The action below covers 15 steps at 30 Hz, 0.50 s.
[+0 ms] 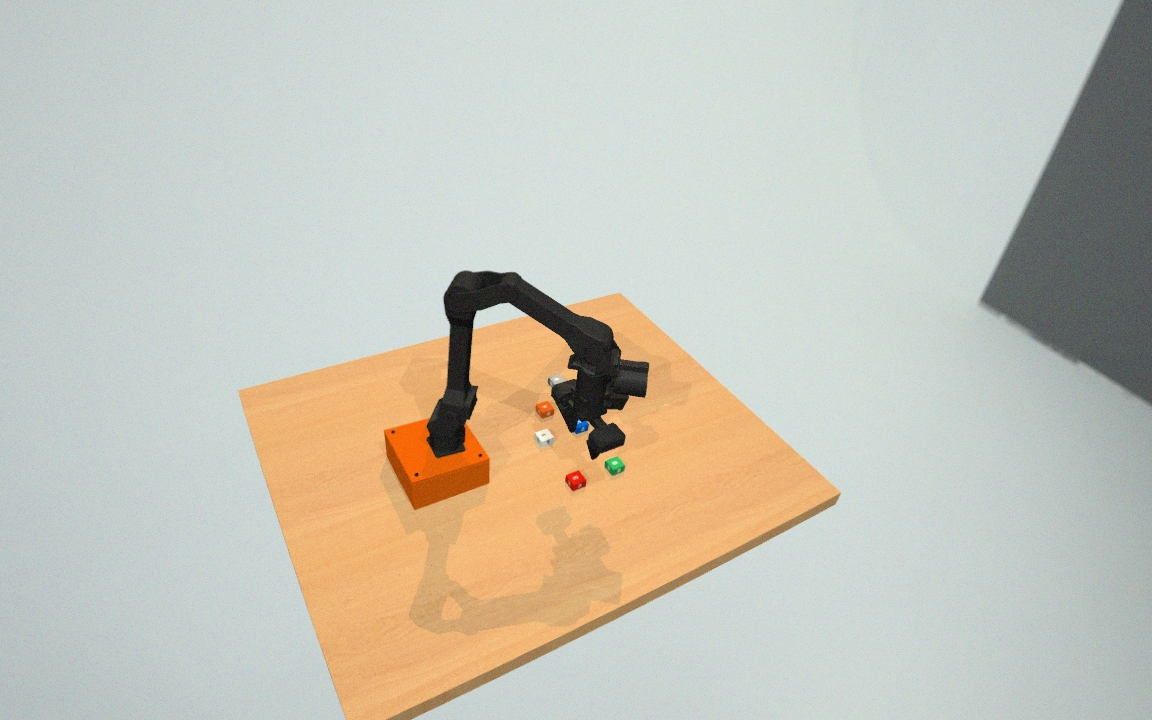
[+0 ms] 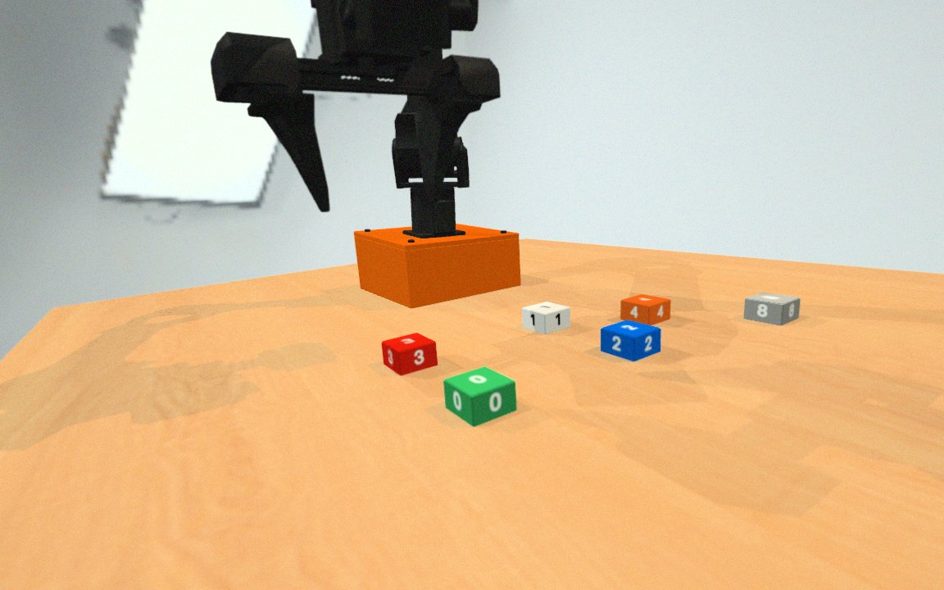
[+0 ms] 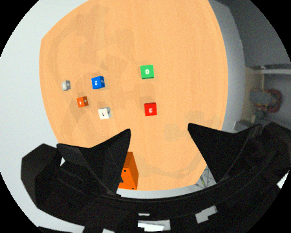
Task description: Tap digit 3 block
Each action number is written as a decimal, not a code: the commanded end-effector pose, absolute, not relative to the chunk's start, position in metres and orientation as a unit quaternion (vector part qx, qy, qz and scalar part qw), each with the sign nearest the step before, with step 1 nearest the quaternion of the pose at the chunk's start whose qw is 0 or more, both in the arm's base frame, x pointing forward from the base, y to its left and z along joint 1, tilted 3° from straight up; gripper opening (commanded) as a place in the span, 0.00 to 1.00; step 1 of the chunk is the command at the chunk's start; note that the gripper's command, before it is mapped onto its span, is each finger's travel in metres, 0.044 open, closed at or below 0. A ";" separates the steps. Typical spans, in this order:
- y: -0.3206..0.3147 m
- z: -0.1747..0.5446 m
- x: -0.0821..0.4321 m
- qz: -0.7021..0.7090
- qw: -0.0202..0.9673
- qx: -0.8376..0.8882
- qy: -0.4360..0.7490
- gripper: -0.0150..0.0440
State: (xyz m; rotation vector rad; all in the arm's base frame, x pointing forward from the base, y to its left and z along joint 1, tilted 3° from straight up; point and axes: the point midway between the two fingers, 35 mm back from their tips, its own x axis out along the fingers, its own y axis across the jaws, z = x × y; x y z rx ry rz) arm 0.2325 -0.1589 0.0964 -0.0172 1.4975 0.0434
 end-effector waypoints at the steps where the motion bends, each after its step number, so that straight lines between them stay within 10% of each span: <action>1: -0.160 0.097 0.233 0.020 0.731 -0.011 0.682 0.93; 7: -0.160 0.097 0.233 0.020 0.731 -0.011 0.682 0.93; 15: -0.159 0.016 0.238 0.020 0.731 -0.011 0.682 0.58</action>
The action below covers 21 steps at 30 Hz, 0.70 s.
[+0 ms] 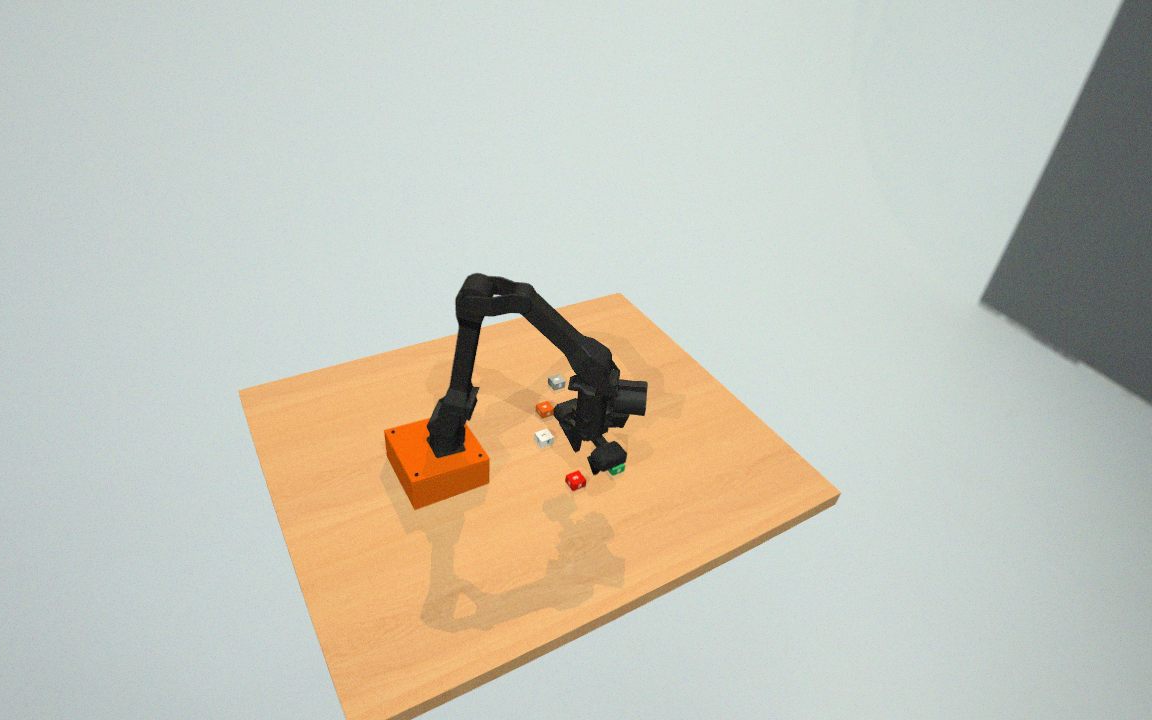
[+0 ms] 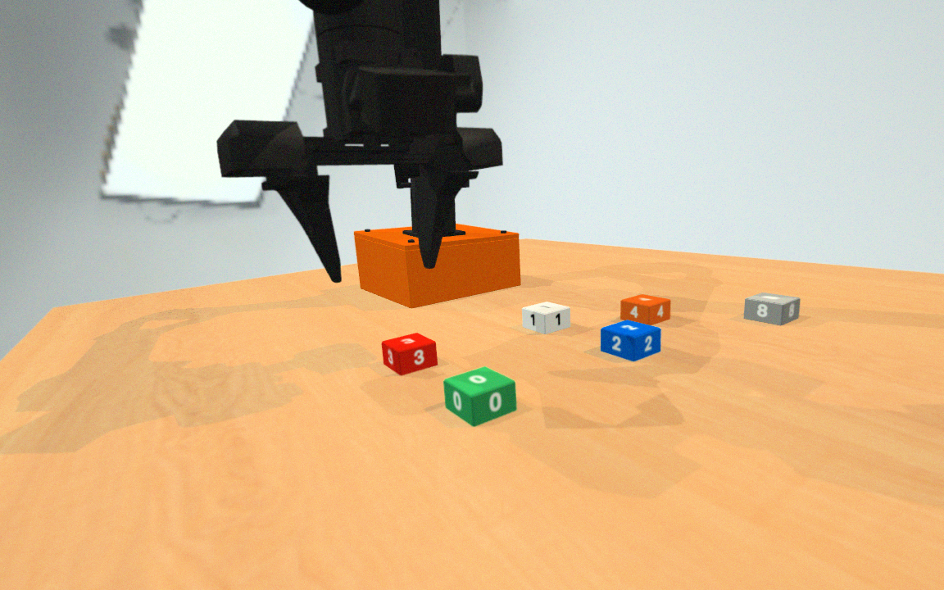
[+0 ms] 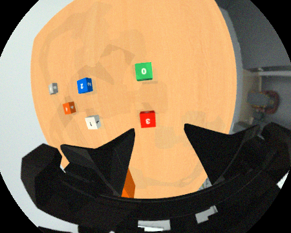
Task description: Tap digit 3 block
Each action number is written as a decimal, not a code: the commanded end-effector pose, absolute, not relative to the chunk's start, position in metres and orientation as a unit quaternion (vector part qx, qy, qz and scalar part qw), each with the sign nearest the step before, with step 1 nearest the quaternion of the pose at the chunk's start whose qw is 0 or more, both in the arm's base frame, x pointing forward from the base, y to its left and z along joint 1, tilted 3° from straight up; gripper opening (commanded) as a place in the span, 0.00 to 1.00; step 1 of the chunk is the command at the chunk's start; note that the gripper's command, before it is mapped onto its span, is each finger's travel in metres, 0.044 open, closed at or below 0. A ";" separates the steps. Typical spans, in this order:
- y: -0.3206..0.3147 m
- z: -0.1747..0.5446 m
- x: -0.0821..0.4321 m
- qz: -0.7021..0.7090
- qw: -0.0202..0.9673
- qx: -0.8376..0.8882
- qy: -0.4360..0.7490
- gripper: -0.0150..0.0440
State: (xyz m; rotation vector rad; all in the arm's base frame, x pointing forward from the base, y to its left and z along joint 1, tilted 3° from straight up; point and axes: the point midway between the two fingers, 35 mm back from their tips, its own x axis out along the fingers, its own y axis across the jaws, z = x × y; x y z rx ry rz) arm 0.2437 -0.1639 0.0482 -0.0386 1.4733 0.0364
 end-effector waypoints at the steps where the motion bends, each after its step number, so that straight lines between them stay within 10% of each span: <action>1: -0.159 0.016 0.238 0.020 0.731 -0.011 0.682 0.53; 7: -0.159 0.016 0.238 0.020 0.731 -0.011 0.682 0.29; 21: -0.159 0.009 0.239 0.020 0.731 -0.011 0.682 0.29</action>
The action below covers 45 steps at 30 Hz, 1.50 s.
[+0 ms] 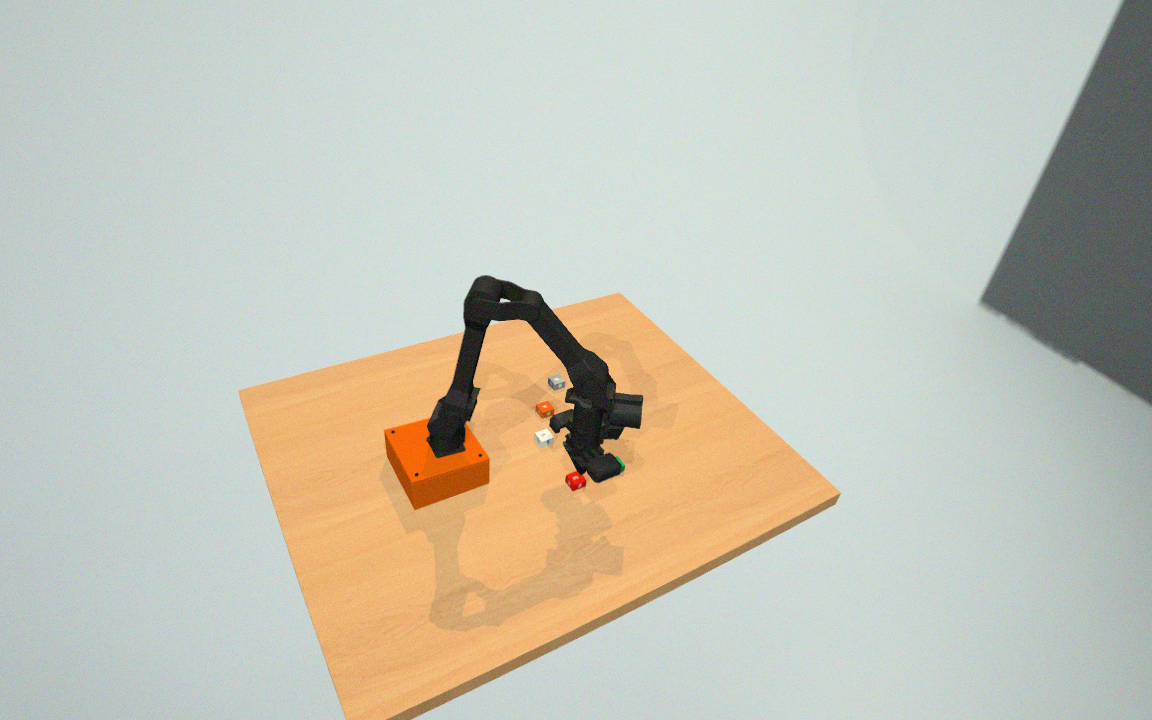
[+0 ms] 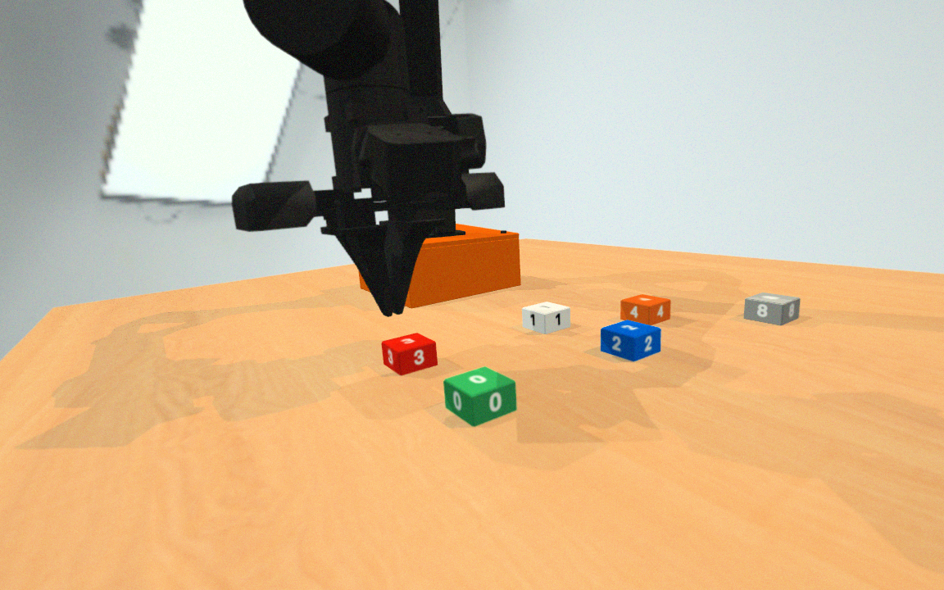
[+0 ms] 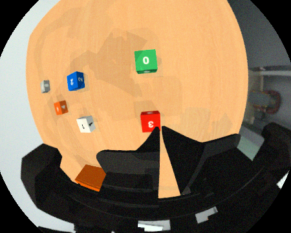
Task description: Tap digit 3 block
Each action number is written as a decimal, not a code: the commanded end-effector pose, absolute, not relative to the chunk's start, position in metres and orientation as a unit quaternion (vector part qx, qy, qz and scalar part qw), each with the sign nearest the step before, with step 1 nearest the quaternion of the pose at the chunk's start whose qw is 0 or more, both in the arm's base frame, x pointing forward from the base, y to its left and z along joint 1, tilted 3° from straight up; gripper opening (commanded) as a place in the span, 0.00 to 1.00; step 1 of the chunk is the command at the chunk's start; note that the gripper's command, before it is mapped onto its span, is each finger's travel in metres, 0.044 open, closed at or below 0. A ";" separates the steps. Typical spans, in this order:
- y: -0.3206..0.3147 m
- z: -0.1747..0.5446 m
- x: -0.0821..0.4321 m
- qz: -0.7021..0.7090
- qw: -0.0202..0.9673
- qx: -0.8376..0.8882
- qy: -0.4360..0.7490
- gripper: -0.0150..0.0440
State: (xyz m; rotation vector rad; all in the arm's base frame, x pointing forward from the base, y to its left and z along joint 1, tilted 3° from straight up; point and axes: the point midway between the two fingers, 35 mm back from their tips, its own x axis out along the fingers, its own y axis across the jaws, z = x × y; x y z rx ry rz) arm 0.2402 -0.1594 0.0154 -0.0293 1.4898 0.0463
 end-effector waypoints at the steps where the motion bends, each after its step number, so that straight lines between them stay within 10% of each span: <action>1: -0.159 0.007 0.239 0.020 0.731 -0.011 0.682 0.29; 31: -0.159 0.016 0.238 0.020 0.731 -0.011 0.682 0.29; 45: 0.001 0.056 0.301 0.023 0.730 -0.008 0.683 0.91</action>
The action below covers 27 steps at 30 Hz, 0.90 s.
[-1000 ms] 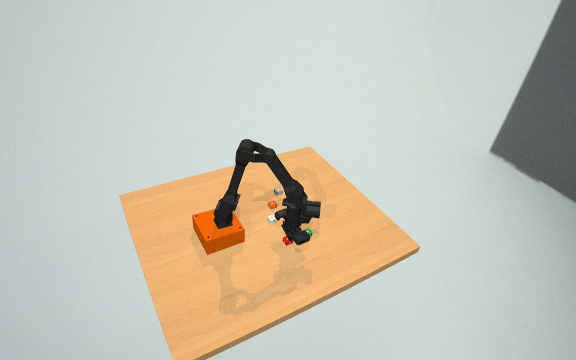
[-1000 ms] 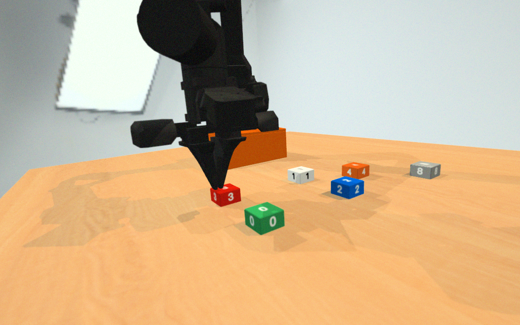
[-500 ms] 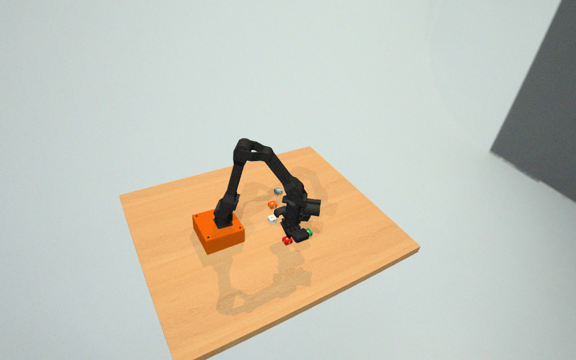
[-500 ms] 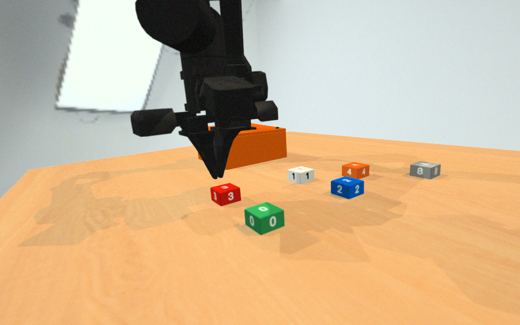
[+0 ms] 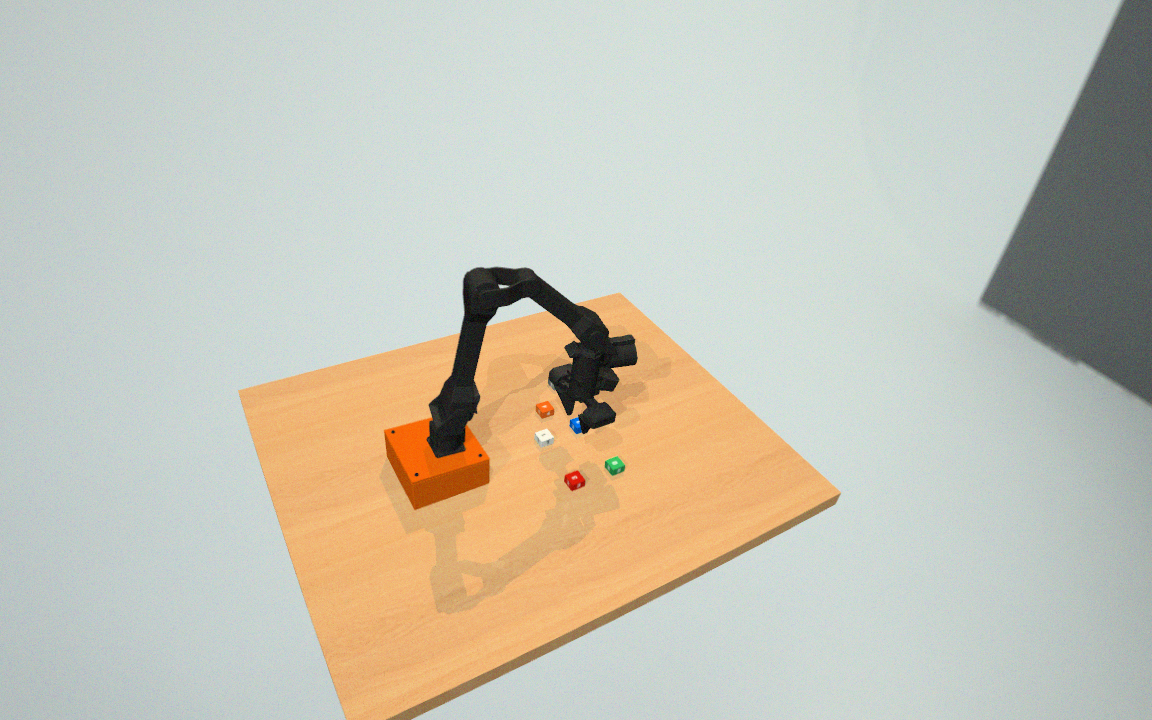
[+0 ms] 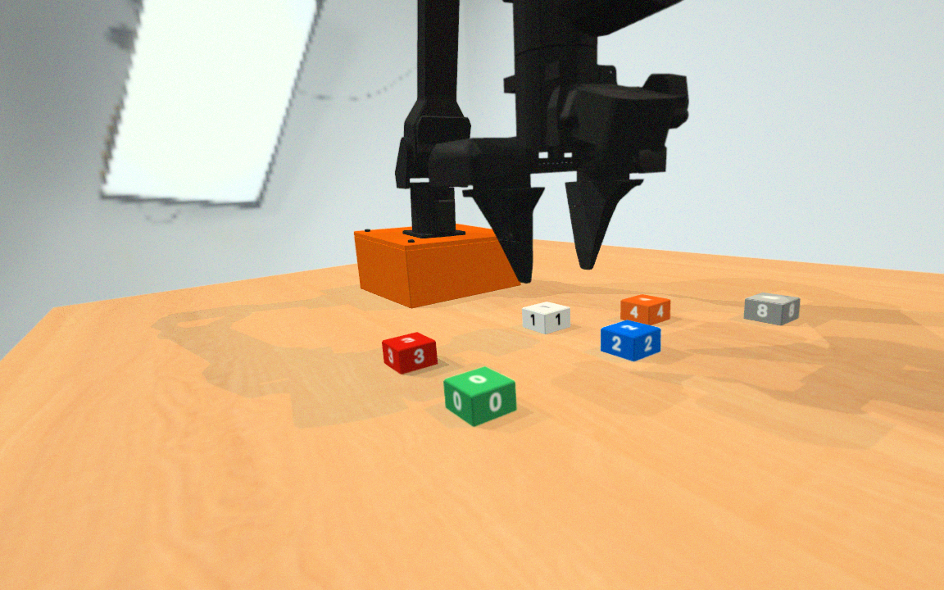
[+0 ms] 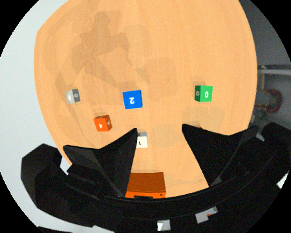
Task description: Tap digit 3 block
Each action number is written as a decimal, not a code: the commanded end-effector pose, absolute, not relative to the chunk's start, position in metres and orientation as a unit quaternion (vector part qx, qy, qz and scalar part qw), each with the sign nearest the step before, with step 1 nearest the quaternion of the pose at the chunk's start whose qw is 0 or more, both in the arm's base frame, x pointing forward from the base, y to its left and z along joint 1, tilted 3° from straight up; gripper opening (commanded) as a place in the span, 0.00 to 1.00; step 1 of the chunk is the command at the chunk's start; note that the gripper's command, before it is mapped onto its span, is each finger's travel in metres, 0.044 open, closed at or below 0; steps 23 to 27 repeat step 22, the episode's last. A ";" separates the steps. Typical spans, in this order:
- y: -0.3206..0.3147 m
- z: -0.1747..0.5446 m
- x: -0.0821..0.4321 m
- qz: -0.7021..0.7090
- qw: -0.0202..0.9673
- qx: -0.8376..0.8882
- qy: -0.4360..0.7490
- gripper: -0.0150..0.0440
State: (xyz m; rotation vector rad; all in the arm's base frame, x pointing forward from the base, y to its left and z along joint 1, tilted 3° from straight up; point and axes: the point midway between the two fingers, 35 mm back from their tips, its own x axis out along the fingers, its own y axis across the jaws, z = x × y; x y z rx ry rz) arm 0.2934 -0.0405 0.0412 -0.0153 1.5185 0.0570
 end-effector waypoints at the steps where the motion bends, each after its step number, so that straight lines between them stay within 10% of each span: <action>1: 0.016 0.059 0.301 0.023 0.730 -0.008 0.683 0.93; 15: 0.202 0.106 0.235 0.031 0.731 0.001 0.682 0.93; 27: 0.209 0.109 0.228 0.032 0.731 0.001 0.681 0.93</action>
